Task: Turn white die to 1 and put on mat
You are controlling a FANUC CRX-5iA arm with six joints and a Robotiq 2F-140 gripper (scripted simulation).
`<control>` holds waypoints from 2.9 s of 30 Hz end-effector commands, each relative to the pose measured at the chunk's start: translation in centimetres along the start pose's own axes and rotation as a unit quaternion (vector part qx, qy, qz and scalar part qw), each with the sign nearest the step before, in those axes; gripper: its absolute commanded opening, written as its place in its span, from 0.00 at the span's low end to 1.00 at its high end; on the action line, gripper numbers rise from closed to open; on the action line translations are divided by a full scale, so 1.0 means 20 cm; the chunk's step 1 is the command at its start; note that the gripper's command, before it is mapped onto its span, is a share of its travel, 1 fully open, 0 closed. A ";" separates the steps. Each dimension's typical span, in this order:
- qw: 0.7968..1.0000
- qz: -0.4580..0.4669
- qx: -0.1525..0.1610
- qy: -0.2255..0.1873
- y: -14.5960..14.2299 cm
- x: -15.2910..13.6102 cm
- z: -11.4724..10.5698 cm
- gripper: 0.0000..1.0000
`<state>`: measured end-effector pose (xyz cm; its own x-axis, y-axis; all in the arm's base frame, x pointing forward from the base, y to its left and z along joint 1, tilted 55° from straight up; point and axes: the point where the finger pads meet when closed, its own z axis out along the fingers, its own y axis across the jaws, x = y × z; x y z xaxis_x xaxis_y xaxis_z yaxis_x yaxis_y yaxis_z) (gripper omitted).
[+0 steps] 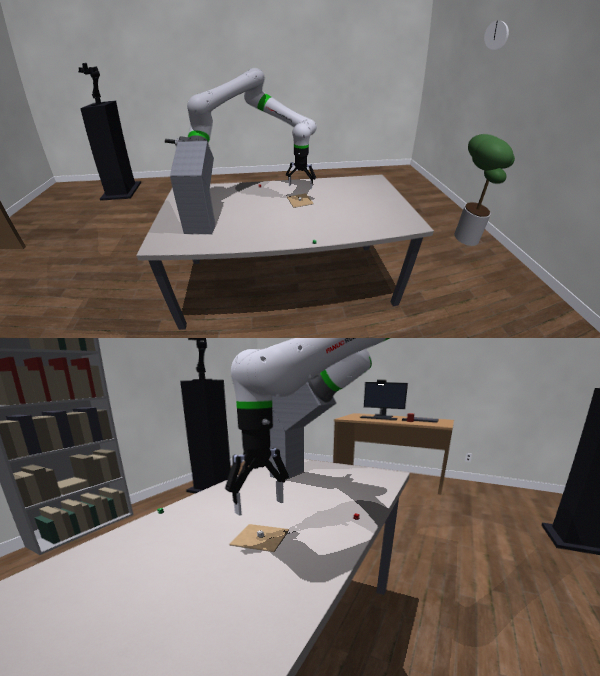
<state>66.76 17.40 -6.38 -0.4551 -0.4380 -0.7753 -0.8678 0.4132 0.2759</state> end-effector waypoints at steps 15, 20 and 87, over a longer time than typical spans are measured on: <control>1.000 0.000 0.000 0.000 0.00 0.00 0.00 0.27; 1.000 0.000 0.000 0.000 0.00 0.00 0.00 0.27; 1.000 0.000 0.000 0.000 0.00 0.00 0.24 0.27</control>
<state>67.72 21.23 -9.11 -0.4547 -0.4379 -0.7755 -0.8680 0.4131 0.2757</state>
